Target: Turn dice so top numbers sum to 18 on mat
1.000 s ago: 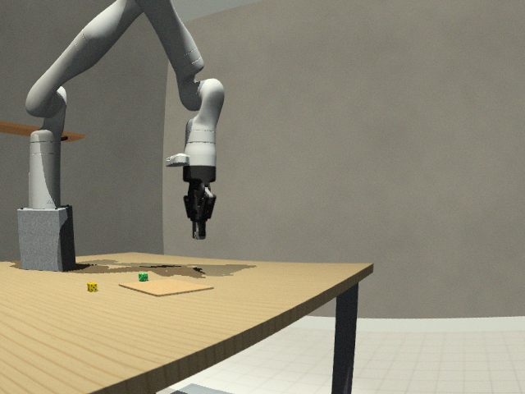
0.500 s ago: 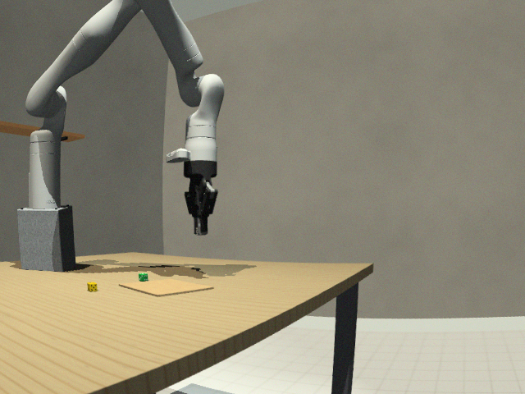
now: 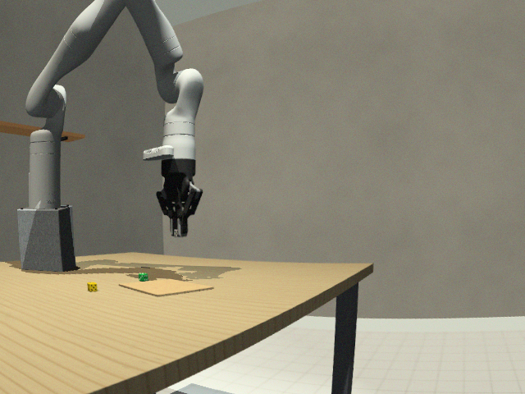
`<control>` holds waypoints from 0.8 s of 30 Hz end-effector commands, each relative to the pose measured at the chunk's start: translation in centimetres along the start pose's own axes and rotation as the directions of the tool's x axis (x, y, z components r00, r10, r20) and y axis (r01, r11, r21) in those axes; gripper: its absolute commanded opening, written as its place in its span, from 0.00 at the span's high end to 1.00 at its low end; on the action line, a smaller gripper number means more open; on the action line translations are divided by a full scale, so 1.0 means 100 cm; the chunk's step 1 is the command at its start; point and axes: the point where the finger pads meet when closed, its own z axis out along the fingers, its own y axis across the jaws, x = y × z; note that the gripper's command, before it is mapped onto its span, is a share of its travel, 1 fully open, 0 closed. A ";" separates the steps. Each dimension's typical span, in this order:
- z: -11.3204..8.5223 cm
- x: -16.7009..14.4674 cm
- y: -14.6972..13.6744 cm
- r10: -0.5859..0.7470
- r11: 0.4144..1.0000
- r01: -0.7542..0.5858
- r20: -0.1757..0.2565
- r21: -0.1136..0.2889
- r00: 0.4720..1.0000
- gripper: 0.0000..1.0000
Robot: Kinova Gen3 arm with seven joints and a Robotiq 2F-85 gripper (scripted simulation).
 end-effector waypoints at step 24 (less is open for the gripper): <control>-0.007 0.090 0.009 -0.253 0.967 0.253 0.001 -0.008 0.967 0.89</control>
